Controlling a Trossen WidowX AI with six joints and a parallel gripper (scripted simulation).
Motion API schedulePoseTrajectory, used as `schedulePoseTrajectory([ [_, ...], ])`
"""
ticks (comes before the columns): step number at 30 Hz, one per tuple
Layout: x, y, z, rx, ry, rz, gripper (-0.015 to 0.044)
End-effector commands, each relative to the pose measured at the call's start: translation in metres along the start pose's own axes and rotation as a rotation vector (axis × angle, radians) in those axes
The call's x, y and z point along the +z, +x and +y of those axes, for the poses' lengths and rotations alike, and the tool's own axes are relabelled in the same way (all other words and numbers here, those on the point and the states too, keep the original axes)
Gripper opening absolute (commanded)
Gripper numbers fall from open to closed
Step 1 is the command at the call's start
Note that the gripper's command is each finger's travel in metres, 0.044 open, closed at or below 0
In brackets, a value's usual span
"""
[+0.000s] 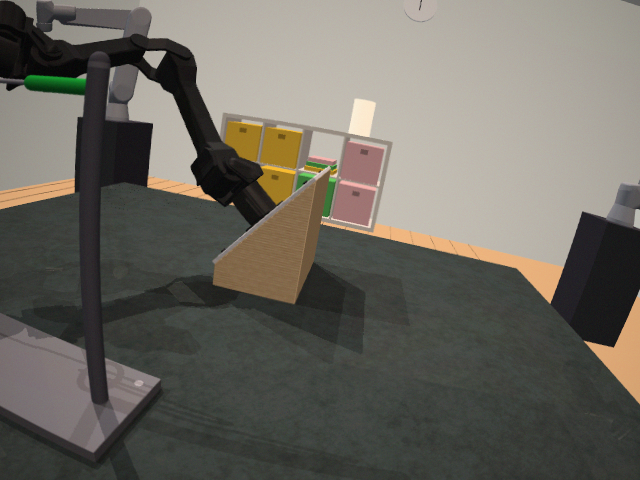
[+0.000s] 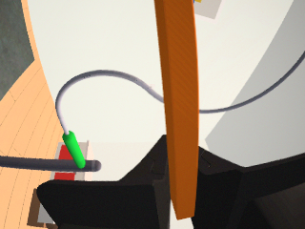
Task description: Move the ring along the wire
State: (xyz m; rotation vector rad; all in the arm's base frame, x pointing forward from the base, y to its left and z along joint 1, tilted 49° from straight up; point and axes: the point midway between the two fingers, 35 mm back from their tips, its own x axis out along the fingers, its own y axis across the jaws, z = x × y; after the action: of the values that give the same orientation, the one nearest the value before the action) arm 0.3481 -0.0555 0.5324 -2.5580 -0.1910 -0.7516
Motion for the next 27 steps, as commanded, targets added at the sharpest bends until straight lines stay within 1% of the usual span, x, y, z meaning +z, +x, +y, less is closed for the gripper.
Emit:
schedulePoseTrajectory([
  [1,0.001,-0.002,0.015,0.046,0.084,0.013,-0.0150],
  [14,0.011,-0.015,0.062,0.205,0.359,0.050,-0.0150],
  [27,0.036,-0.034,0.102,0.367,0.638,0.087,-0.0150],
])
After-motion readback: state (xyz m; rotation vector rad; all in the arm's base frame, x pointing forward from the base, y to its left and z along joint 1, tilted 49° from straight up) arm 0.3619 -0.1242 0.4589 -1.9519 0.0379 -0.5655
